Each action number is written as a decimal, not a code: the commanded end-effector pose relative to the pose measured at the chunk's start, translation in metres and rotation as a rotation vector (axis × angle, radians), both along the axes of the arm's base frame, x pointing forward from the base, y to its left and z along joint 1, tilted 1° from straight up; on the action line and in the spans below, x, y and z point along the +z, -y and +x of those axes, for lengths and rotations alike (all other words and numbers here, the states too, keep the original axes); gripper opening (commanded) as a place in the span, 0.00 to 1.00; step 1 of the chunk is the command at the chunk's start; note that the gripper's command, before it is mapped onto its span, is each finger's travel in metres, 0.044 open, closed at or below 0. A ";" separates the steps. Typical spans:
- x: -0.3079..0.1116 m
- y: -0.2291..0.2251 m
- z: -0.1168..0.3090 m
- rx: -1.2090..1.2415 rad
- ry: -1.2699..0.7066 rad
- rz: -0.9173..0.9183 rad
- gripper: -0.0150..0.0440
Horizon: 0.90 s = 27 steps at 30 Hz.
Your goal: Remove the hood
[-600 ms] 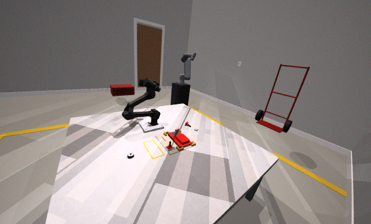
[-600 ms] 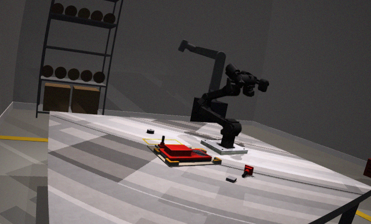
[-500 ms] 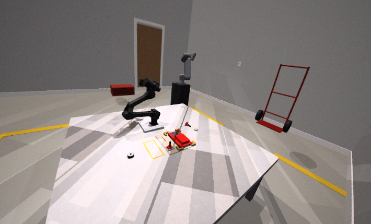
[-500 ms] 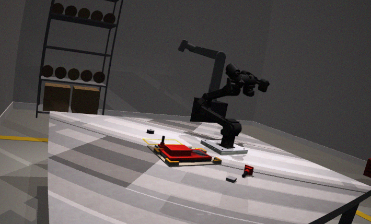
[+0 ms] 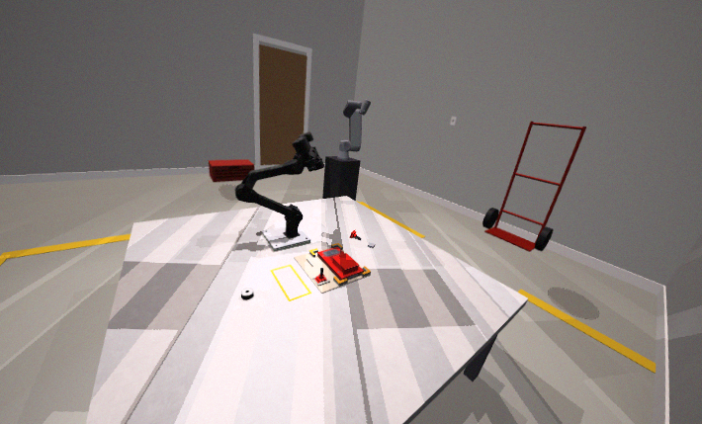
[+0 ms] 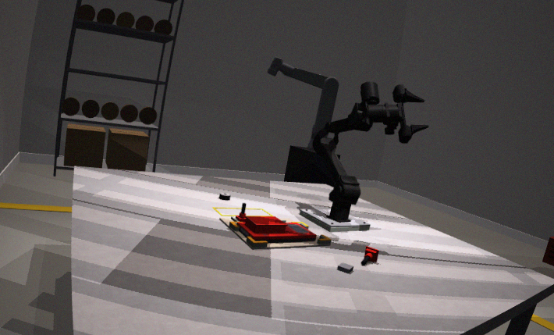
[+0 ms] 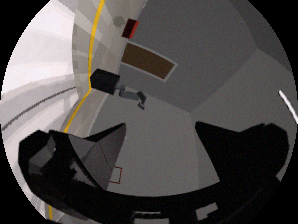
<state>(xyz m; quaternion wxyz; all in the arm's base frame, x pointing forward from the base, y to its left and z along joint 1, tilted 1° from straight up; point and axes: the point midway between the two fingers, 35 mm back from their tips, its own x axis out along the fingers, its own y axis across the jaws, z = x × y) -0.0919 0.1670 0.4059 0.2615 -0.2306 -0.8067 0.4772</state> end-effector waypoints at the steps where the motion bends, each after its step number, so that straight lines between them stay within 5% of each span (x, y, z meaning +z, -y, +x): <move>1: -0.001 -0.046 0.040 -0.168 -0.186 -0.230 1.00; 12: -0.038 -0.118 0.170 -0.597 -0.816 -0.766 1.00; 18: -0.056 -0.124 0.213 -0.734 -1.052 -0.877 1.00; 27: -0.119 -0.105 0.319 -1.087 -1.684 -1.063 1.00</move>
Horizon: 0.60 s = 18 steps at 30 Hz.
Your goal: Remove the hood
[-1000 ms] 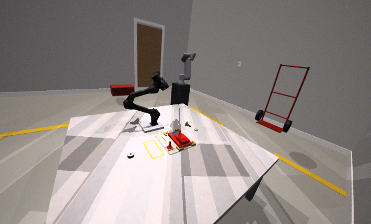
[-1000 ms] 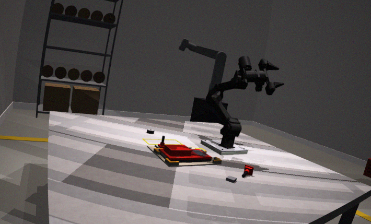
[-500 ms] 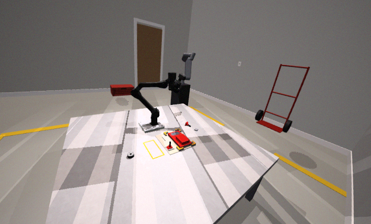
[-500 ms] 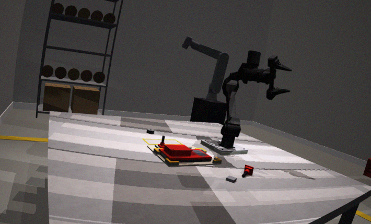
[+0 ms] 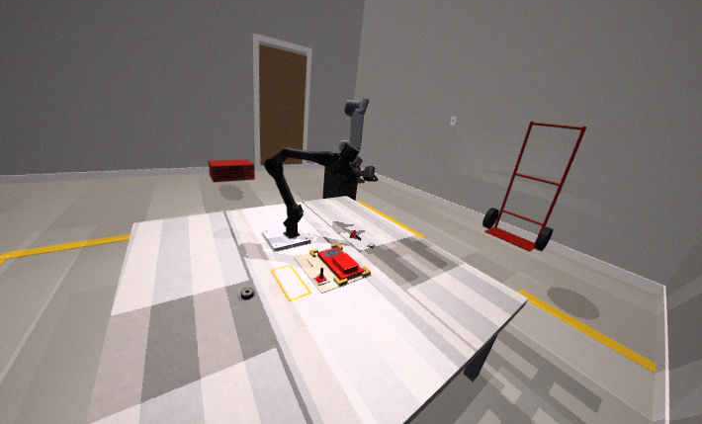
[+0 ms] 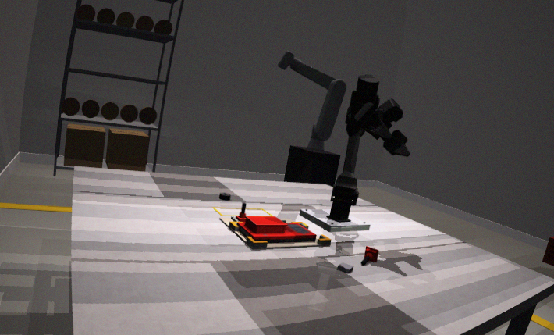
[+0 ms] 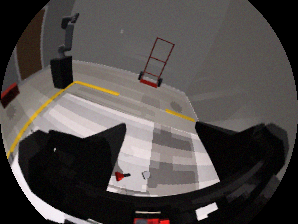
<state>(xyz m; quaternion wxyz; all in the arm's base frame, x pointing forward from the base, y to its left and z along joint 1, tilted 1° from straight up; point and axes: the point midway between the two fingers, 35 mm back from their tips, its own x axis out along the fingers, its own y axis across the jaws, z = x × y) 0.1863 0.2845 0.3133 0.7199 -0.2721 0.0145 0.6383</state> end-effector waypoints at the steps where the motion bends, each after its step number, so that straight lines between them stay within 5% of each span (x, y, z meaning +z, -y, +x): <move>1: -0.034 0.017 0.052 -0.257 -0.246 -0.109 1.00; 18: -0.162 0.176 0.161 -1.363 -1.070 -0.441 1.00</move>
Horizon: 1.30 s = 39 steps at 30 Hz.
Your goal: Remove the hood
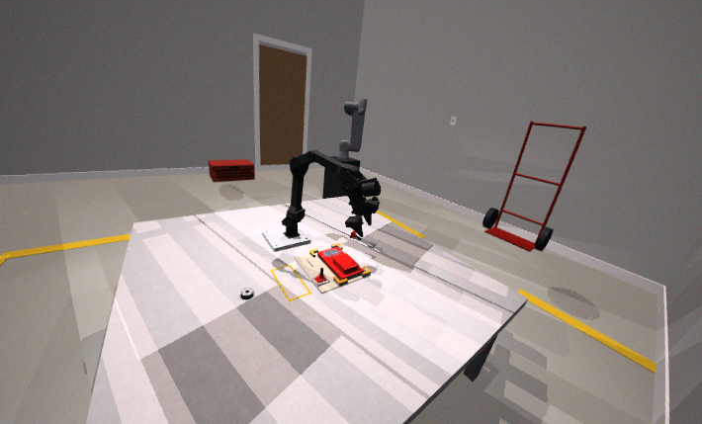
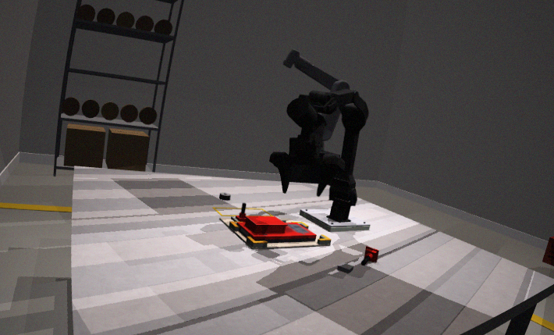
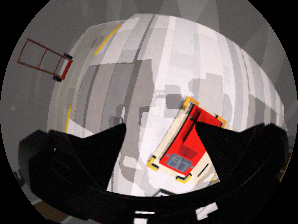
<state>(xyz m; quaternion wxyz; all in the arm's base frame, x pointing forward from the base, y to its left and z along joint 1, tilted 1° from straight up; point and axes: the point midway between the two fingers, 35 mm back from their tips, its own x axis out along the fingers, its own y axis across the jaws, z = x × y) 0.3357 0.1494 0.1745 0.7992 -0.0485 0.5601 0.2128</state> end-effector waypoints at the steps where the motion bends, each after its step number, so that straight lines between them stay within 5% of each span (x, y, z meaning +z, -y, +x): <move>1: -0.029 0.053 0.013 -0.297 -0.192 -0.117 1.00; 10: -0.046 0.099 0.016 -0.505 -0.324 -0.210 1.00; 39: -0.065 0.099 0.018 -0.505 -0.324 -0.210 1.00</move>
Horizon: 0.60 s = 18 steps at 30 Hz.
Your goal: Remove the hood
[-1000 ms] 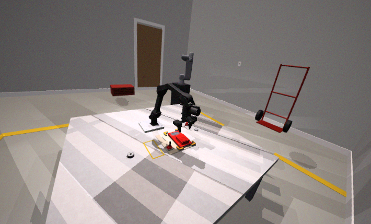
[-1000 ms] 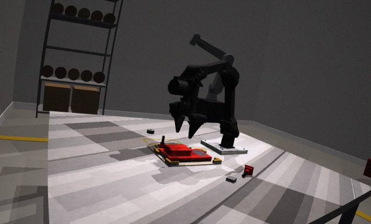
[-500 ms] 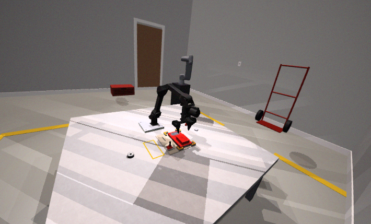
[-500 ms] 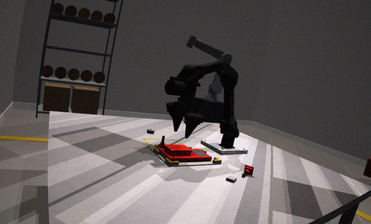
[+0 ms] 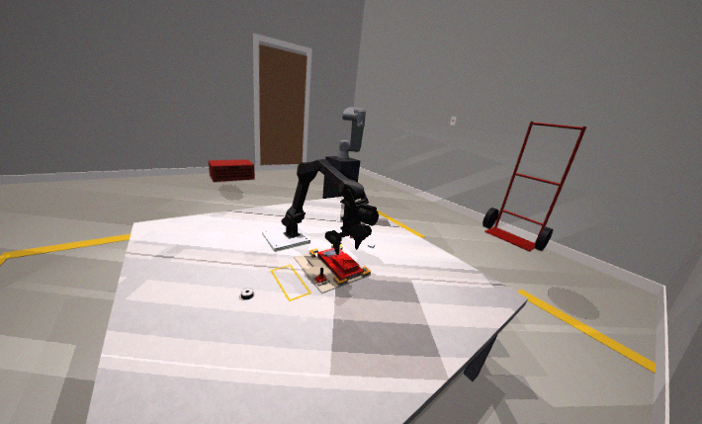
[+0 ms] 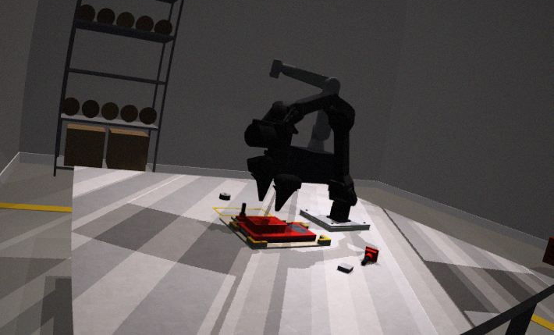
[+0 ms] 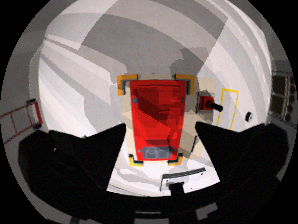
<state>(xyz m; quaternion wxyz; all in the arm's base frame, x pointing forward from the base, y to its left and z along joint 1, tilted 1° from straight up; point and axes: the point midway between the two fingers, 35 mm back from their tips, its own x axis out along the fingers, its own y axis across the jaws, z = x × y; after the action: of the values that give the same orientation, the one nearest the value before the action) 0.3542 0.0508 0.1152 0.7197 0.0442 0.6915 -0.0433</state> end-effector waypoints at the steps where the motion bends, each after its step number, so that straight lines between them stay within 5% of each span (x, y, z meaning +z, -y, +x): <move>1: -0.006 0.001 0.000 -0.005 -0.006 -0.004 1.00; 18: -0.020 0.001 0.001 -0.005 -0.006 -0.004 1.00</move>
<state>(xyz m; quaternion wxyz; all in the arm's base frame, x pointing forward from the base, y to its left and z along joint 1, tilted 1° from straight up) 0.3555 0.0508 0.1001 0.7196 0.0443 0.6916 -0.0435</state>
